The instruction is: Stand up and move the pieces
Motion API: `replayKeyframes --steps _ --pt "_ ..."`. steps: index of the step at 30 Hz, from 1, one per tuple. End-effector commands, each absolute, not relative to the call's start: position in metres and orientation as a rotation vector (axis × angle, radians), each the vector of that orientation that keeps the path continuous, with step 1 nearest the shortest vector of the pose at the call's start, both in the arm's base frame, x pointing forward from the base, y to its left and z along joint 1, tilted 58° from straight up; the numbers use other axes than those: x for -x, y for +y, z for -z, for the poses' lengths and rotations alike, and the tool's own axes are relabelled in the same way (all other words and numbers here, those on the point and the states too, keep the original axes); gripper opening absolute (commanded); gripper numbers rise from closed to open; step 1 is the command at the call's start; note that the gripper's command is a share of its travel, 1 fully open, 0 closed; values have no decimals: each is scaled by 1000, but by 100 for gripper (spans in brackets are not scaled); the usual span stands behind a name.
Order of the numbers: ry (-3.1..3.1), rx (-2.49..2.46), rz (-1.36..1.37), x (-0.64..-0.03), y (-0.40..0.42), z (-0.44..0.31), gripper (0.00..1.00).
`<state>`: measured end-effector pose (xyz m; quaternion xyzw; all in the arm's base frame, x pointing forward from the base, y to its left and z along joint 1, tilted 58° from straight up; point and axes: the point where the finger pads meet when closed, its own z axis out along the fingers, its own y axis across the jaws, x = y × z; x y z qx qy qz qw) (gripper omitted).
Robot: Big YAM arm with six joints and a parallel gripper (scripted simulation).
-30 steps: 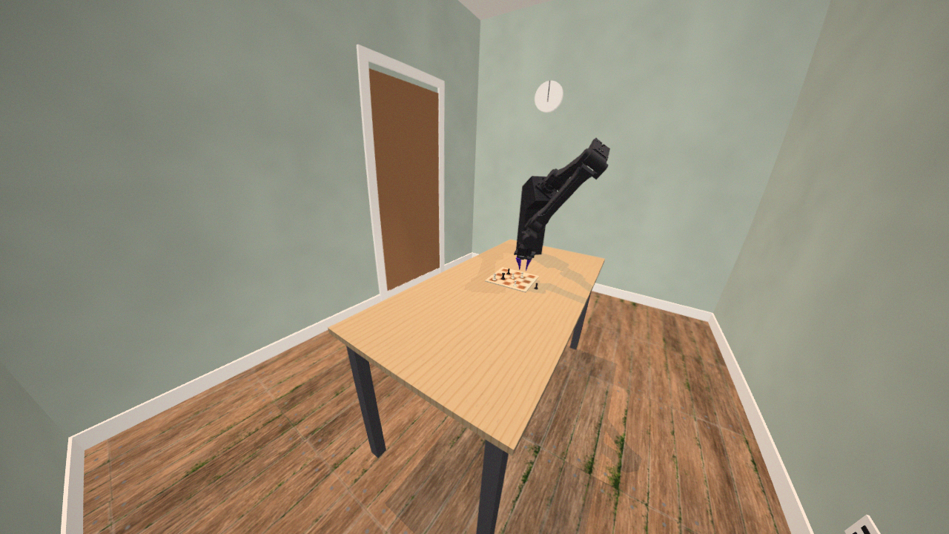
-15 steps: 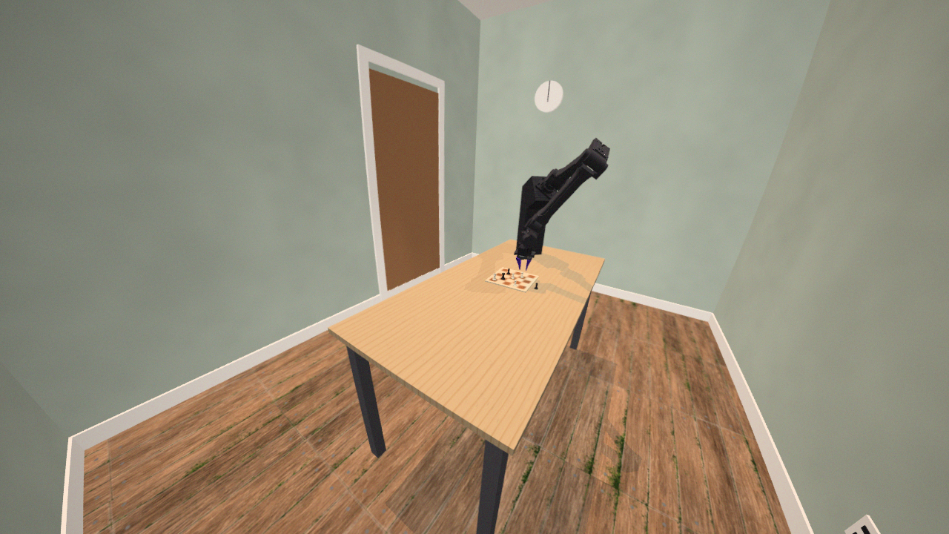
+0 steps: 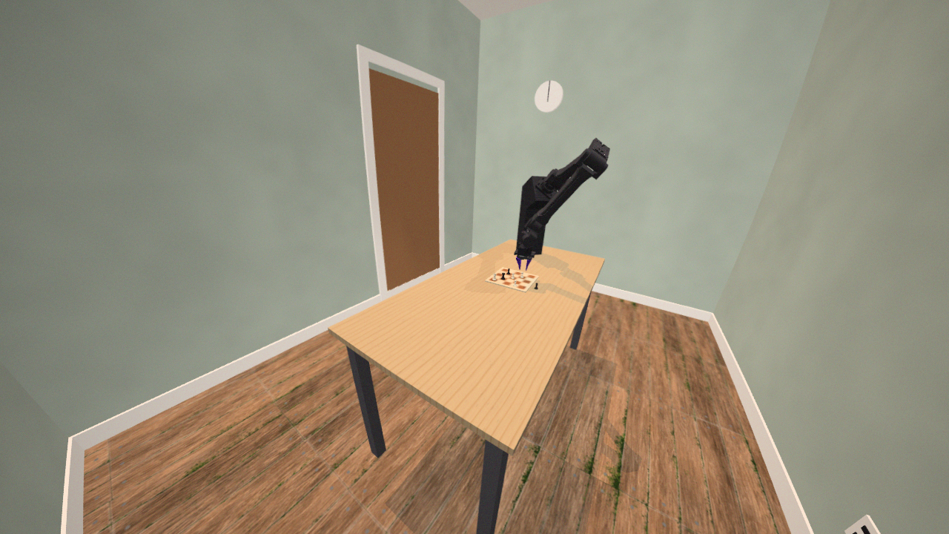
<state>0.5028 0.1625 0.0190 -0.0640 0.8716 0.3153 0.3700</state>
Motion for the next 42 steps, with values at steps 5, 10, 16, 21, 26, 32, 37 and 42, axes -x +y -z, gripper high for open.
replayKeyframes --steps 5,10,16,21,26,32,37,42 --pt "2248 157 -811 -495 164 -12 33" --pt "2248 157 -811 -495 164 -12 33" --pt "2248 157 -811 -495 164 -12 33" --pt "2254 155 -812 -494 163 -10 33" --pt "2254 155 -812 -493 163 -9 33" --pt "2256 155 -812 -492 163 -9 33" --pt "2256 155 -812 -492 163 -9 33" --pt "2256 155 -812 -492 163 -9 33"
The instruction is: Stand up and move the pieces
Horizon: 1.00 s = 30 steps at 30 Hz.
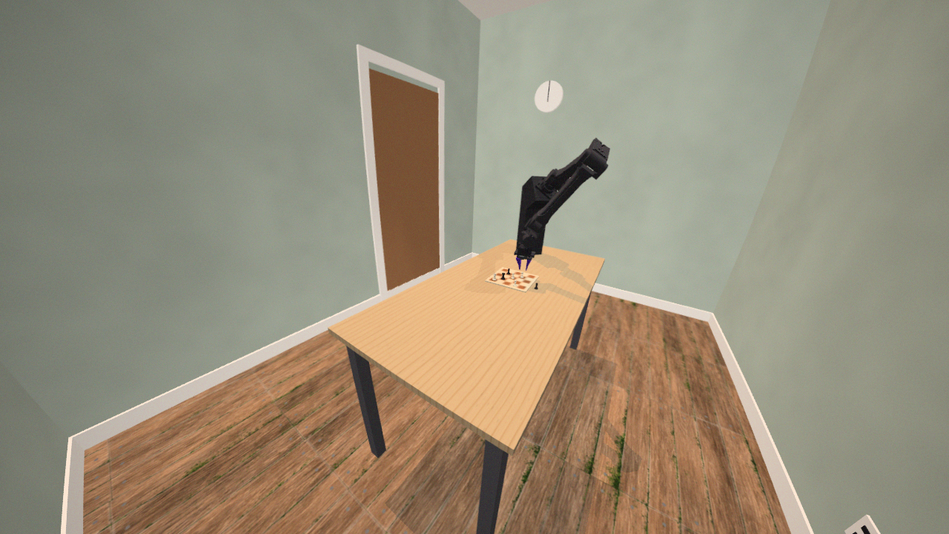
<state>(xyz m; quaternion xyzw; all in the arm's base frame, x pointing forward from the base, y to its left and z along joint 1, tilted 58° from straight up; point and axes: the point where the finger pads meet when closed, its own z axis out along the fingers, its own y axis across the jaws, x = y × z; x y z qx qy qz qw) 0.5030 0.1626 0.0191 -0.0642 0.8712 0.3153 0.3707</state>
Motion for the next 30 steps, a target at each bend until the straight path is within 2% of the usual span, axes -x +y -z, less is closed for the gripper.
replayKeyframes --steps 1,30 --pt "2256 155 -812 -492 163 -9 33" --pt "2242 157 -812 -500 166 -12 33"
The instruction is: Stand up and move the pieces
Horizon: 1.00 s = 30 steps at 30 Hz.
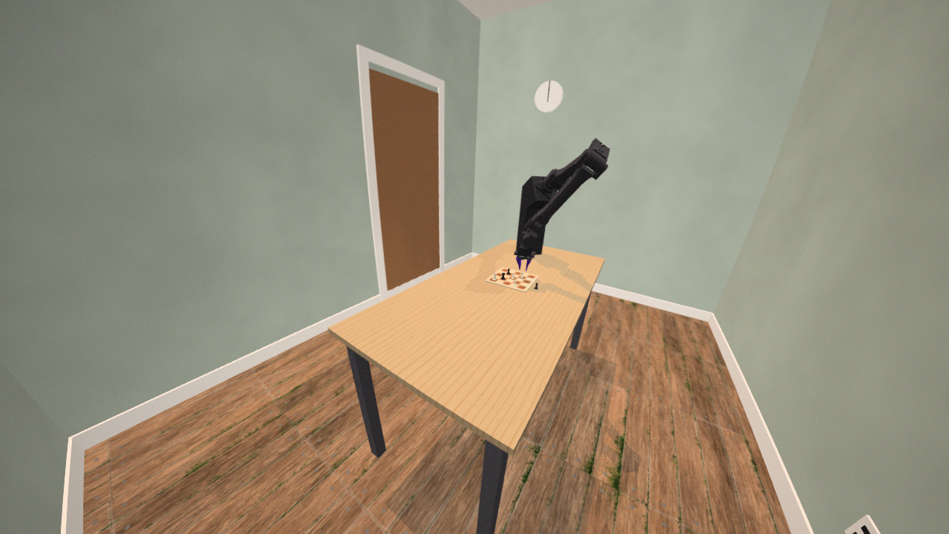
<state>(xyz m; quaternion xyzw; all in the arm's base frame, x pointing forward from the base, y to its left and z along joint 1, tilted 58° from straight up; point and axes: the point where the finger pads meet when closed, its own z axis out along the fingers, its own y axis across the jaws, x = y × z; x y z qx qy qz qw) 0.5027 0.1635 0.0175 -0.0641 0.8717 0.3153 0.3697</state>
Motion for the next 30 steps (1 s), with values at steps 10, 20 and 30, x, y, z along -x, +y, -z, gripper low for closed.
replayKeyframes --steps 10,20,30 --pt "2234 162 -815 -514 179 -6 33" --pt "2233 165 -814 -521 187 1 33" --pt "2227 152 -805 -524 179 -3 33"
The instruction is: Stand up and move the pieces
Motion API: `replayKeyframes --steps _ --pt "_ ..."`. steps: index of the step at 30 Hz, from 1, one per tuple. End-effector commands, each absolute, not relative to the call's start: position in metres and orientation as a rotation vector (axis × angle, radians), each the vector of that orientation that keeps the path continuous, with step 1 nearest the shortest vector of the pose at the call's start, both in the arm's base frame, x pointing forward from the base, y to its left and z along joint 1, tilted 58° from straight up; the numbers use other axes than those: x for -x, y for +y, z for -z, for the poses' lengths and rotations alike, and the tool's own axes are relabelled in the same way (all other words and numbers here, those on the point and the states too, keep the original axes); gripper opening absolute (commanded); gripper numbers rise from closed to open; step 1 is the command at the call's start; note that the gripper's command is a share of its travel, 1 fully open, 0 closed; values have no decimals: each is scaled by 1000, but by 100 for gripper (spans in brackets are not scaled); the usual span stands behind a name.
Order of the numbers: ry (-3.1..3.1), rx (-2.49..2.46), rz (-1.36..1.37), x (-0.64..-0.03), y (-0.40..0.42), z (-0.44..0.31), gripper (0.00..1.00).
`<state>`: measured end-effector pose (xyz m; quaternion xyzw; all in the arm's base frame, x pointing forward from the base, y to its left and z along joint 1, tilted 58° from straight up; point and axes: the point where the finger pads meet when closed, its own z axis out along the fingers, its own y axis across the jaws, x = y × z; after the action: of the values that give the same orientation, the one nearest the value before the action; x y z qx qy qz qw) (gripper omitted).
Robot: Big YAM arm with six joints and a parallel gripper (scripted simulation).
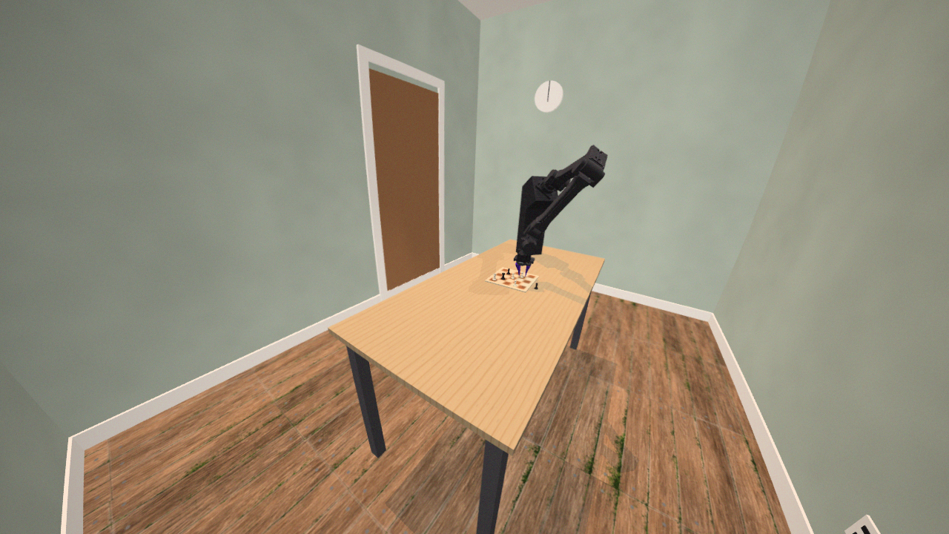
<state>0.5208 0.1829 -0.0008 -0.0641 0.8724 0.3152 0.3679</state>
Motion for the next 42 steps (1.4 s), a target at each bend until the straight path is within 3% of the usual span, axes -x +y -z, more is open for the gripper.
replayKeyframes --steps 1,30,31,42 --pt "2227 152 -805 -524 179 -3 33" --pt "2227 152 -805 -524 179 -3 33" --pt "2227 152 -805 -524 179 -3 0" --pt "2226 153 -805 -524 179 -3 0"
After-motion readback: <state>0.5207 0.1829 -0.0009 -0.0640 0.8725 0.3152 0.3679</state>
